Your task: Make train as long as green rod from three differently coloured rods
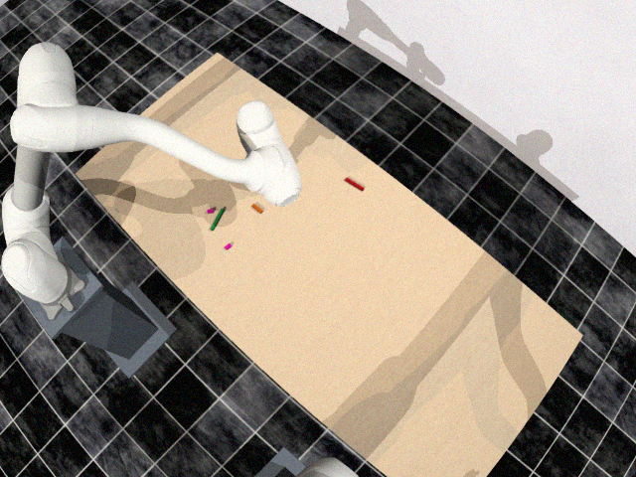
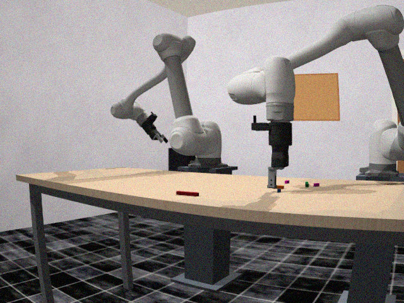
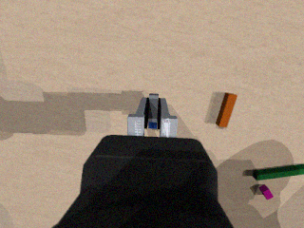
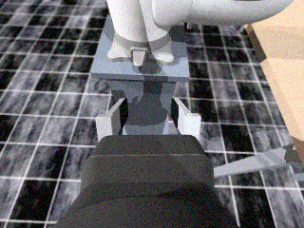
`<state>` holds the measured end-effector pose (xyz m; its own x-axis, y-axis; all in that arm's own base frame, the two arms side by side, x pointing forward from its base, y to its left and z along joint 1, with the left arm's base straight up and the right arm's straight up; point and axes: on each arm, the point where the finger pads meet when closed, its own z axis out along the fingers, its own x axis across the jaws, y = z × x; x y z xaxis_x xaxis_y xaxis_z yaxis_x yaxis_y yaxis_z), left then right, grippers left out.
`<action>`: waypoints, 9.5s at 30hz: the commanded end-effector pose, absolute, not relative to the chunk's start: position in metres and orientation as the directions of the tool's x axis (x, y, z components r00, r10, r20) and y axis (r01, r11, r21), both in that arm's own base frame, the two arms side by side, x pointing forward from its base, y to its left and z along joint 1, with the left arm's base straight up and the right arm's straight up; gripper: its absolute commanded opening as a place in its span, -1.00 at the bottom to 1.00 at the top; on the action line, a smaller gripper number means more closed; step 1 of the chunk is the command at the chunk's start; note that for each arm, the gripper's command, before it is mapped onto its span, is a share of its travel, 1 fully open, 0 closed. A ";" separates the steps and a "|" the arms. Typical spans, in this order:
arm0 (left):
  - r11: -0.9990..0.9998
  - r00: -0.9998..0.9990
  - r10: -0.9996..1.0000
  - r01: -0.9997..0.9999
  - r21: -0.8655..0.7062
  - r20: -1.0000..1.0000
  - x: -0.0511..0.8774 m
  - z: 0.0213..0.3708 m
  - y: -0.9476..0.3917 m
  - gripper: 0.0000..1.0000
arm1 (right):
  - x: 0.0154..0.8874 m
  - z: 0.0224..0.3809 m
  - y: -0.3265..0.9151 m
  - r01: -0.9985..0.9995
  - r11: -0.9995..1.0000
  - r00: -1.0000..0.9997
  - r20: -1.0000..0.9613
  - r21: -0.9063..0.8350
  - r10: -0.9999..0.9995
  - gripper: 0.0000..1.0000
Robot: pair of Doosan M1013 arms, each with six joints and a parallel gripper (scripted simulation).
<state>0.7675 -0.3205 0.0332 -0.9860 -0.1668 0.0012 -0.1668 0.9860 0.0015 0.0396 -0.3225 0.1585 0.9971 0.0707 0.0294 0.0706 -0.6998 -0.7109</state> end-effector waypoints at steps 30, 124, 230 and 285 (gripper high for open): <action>0.986 -0.986 -0.168 -0.168 -0.001 0.001 0.769 0.022 -0.318 -0.52 | 0.042 0.159 -0.322 0.072 -0.704 0.997 0.038 -0.706 0.064 1.00; 0.986 -0.986 -0.168 -0.168 -0.004 -0.003 0.769 0.023 -0.316 -0.28 | 0.042 0.159 -0.322 0.072 -0.704 0.997 0.038 -0.706 0.064 1.00; 0.778 -0.778 0.628 0.628 -0.003 -0.004 0.726 0.106 -0.332 1.00 | 0.042 0.159 -0.322 0.072 -0.704 0.997 0.038 -0.706 0.064 1.00; -0.662 0.662 0.749 0.749 0.005 -0.003 0.682 0.094 -0.329 1.00 | 0.042 0.159 -0.322 0.072 -0.704 0.997 0.038 -0.706 0.064 1.00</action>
